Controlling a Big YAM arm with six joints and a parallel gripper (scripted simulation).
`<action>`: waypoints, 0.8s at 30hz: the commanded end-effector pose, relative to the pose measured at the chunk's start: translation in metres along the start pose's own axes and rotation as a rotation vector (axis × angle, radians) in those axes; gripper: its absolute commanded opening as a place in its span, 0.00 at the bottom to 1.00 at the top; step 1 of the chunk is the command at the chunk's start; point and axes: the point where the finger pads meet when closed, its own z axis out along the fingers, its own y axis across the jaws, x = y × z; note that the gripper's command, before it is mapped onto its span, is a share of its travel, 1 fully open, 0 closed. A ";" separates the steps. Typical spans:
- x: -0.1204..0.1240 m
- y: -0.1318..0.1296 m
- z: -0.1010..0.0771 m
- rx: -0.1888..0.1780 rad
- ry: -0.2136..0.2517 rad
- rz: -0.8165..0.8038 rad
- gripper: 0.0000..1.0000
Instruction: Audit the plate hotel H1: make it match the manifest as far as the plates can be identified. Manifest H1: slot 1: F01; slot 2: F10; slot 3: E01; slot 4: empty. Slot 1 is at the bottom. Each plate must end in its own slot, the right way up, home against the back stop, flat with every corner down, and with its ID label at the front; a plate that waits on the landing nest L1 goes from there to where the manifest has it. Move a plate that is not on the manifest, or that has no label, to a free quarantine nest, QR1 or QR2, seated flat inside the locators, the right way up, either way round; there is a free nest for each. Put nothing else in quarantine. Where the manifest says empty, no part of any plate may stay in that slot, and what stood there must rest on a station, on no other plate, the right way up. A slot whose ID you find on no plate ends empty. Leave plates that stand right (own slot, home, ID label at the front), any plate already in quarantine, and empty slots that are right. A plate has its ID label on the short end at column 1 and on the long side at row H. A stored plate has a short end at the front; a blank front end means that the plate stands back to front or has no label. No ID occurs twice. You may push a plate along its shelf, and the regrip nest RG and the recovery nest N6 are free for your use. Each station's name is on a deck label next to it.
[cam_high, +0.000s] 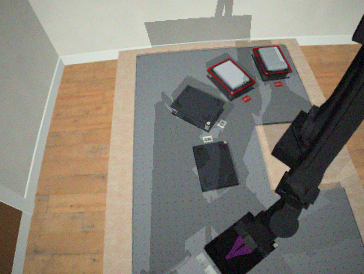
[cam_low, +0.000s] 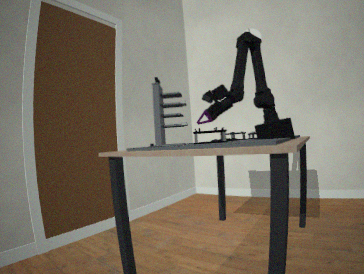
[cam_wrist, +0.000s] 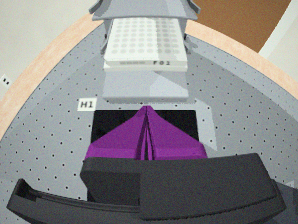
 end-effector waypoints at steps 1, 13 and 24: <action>-0.006 0.007 -0.004 -0.016 -0.030 0.019 0.00; -0.001 0.007 -0.023 -0.019 -0.043 0.025 0.00; 0.006 0.007 -0.036 -0.019 -0.041 0.025 0.00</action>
